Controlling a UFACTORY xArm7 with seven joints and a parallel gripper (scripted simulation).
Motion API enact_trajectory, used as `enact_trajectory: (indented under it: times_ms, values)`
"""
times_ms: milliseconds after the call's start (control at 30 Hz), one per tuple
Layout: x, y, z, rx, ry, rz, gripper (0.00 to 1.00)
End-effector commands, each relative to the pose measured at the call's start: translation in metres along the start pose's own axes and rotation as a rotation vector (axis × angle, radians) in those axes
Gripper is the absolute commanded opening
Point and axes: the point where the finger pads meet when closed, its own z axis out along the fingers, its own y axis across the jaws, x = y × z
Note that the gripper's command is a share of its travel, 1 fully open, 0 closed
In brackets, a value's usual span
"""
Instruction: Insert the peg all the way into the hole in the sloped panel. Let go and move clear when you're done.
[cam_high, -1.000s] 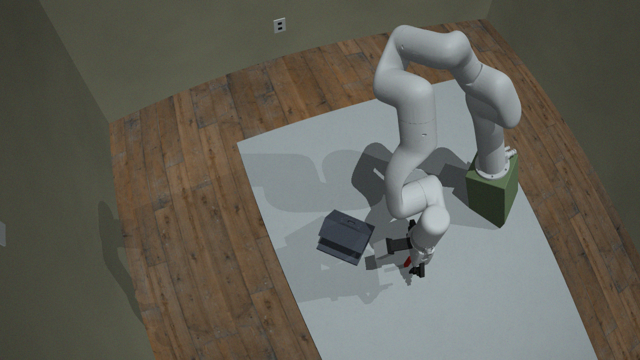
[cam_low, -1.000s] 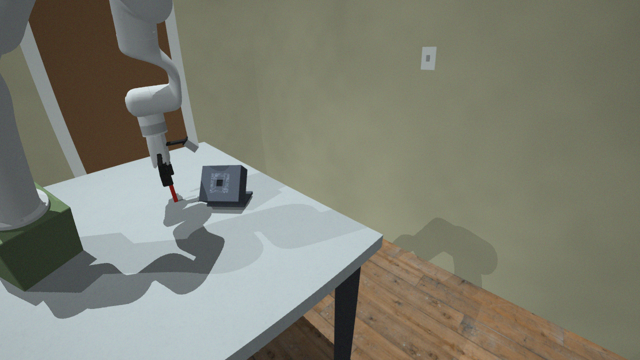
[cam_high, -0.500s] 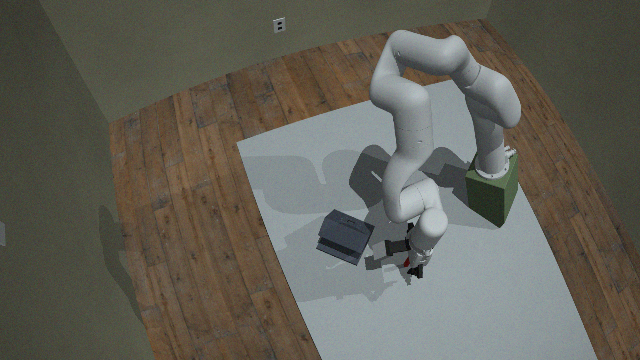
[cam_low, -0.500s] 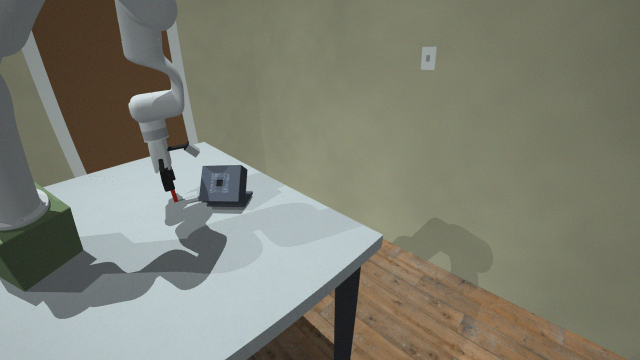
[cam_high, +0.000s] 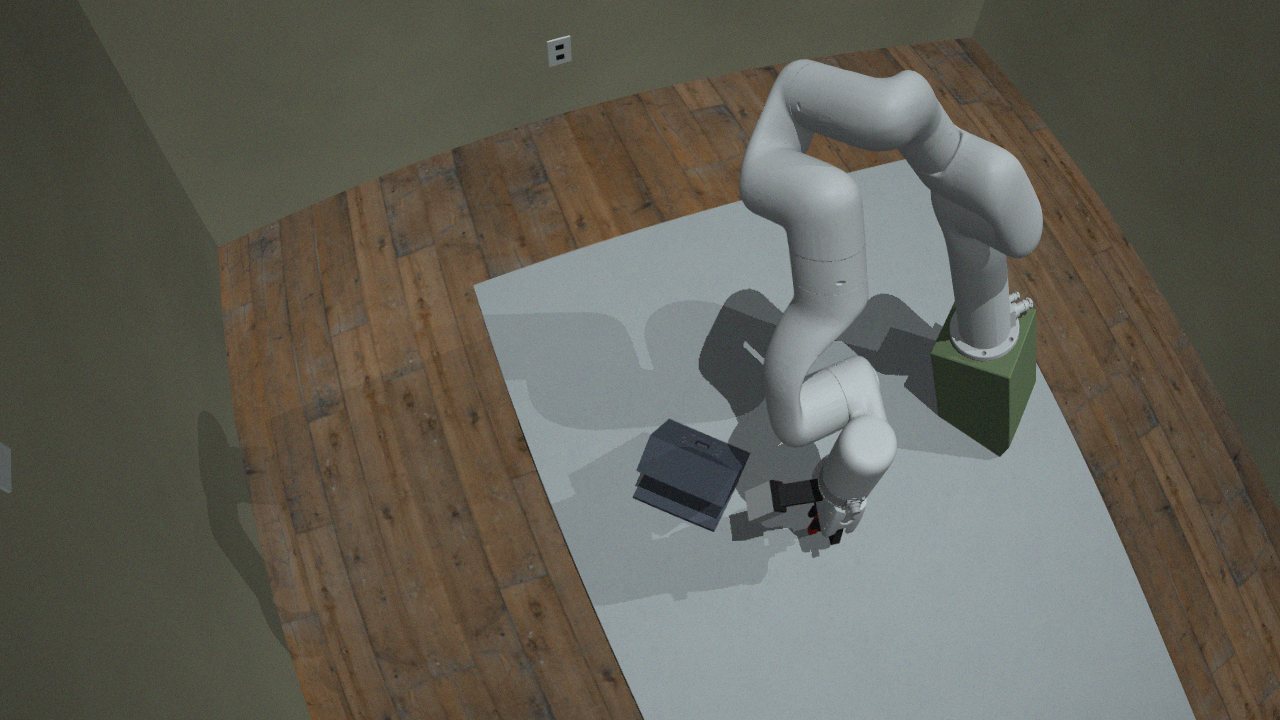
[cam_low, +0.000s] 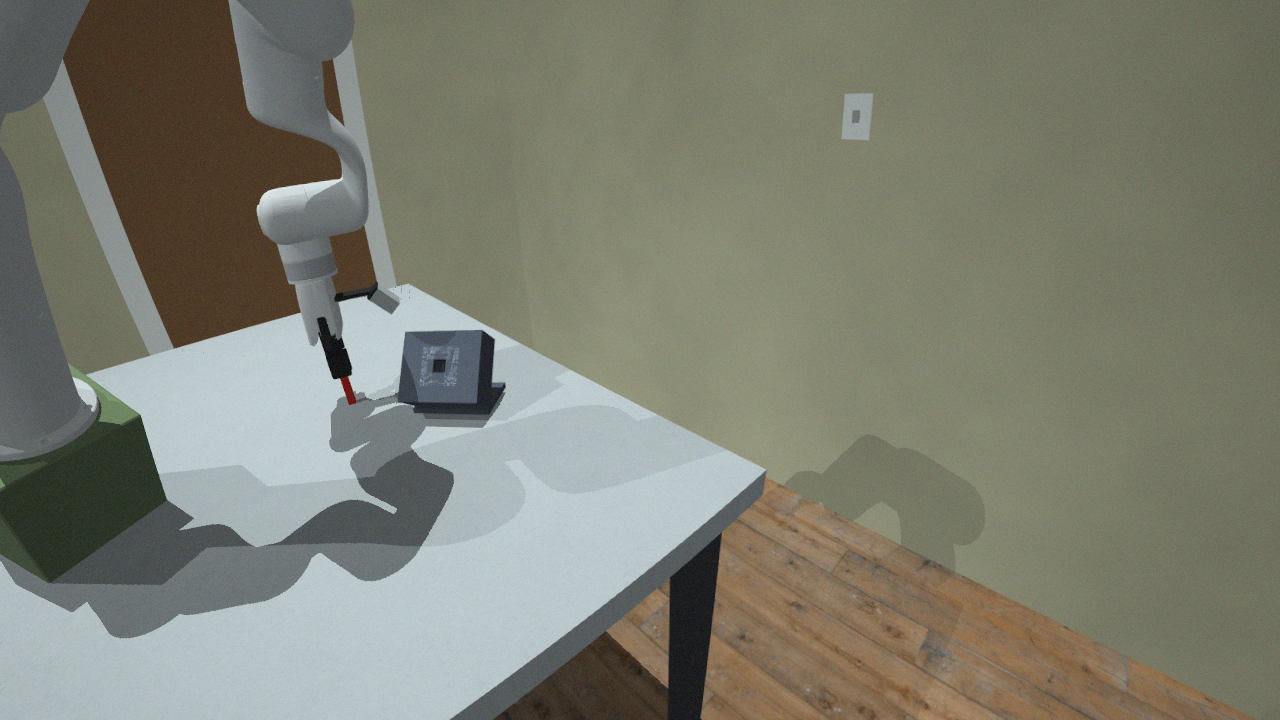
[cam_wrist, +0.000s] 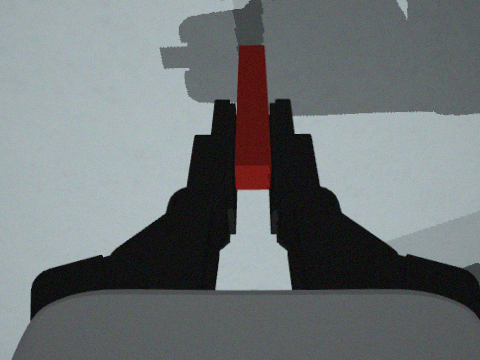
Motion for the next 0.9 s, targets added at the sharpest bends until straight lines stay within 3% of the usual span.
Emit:
enact_trajectory:
  times_ms: [0, 100, 367, 533, 567, 600, 867]
  values:
    - [0.001, -0.001, -0.003, 0.003, 0.002, 0.000, 0.00]
    - [0.001, -0.001, -0.006, 0.003, 0.002, 0.000, 0.00]
    - [0.001, -0.002, -0.061, 0.003, 0.003, 0.000, 0.00]
    - [0.001, -0.002, -0.082, 0.003, 0.003, 0.000, 0.00]
    - [0.001, -0.002, -0.084, 0.003, 0.003, 0.000, 0.00]
    - [0.002, -0.003, -0.074, 0.007, 0.008, 0.000, 0.00]
    - [0.009, -0.003, -0.075, 0.021, -0.004, 0.026, 0.00]
